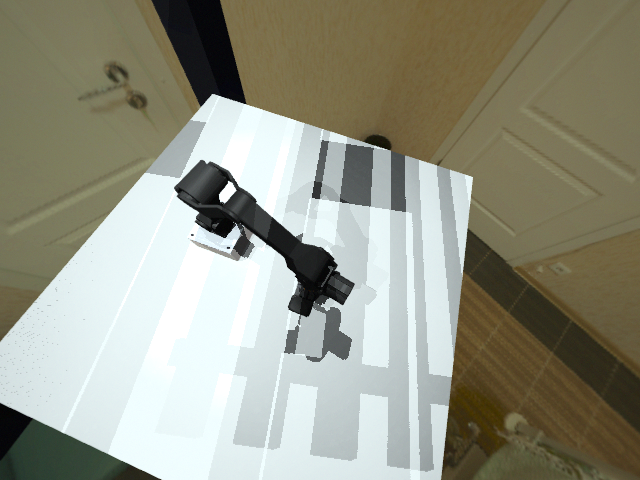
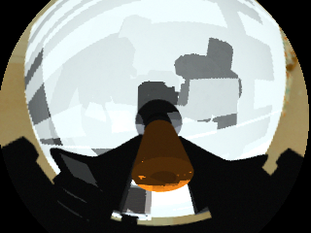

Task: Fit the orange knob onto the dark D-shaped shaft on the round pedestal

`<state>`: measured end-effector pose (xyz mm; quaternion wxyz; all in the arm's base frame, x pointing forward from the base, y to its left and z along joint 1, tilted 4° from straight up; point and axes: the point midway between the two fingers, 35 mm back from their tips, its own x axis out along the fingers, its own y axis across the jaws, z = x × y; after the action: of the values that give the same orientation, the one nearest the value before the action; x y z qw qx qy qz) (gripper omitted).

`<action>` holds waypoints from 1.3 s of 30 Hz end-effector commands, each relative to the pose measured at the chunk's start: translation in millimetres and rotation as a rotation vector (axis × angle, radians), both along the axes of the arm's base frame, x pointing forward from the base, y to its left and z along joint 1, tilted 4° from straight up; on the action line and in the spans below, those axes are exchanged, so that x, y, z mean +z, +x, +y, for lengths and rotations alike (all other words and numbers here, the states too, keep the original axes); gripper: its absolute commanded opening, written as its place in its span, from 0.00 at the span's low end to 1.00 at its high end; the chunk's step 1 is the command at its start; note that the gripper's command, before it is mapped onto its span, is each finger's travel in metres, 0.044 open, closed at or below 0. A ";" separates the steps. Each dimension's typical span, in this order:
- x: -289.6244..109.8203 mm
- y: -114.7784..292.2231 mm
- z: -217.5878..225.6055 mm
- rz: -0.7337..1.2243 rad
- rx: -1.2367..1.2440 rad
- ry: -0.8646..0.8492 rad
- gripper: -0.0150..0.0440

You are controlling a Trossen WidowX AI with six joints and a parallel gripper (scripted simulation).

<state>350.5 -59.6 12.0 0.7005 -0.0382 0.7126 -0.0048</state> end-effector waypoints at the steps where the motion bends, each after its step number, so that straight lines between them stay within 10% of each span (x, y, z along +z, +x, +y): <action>1: 0.1 -0.8 -0.3 -0.001 0.003 -0.003 0.25; 39: 3.8 0.4 0.1 0.012 0.212 0.000 0.25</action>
<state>347.2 -58.5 13.3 0.6909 -0.1101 0.7112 0.0693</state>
